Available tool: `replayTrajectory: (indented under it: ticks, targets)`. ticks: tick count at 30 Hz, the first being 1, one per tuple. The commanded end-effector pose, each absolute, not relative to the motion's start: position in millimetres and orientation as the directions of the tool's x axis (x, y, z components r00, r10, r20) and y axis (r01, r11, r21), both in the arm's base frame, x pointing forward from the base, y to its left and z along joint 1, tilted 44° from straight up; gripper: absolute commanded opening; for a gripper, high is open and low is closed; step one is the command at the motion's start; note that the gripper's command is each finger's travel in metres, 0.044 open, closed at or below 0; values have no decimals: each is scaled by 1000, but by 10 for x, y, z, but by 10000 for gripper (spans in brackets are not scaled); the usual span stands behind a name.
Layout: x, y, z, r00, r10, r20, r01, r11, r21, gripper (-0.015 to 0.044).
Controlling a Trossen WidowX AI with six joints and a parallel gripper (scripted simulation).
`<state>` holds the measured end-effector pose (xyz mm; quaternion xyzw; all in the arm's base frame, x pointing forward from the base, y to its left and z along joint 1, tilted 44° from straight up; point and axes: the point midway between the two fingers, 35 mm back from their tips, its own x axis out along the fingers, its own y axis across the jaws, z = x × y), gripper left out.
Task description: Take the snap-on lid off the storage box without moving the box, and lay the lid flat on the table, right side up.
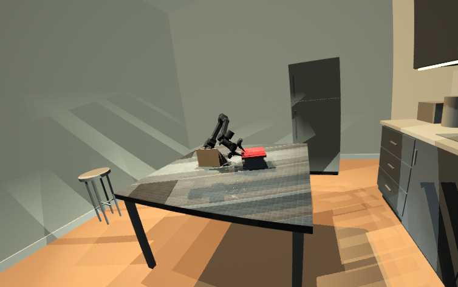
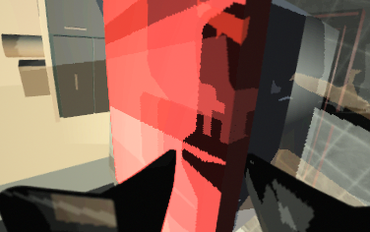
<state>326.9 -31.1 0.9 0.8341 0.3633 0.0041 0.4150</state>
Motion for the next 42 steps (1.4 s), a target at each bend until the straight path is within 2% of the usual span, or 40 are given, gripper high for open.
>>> replayTrajectory:
  ticks: [1, 9, 14, 42]
  targets:
    - [3270, -302, 2, 736, 608, -298, 605, -394, 692, 175]
    - [3270, -302, 2, 736, 608, -298, 605, -394, 692, 122]
    - [3270, -302, 2, 736, 608, -298, 605, -394, 692, 0]
    - [3259, -335, 37, 734, 611, -296, 606, -392, 692, 0]
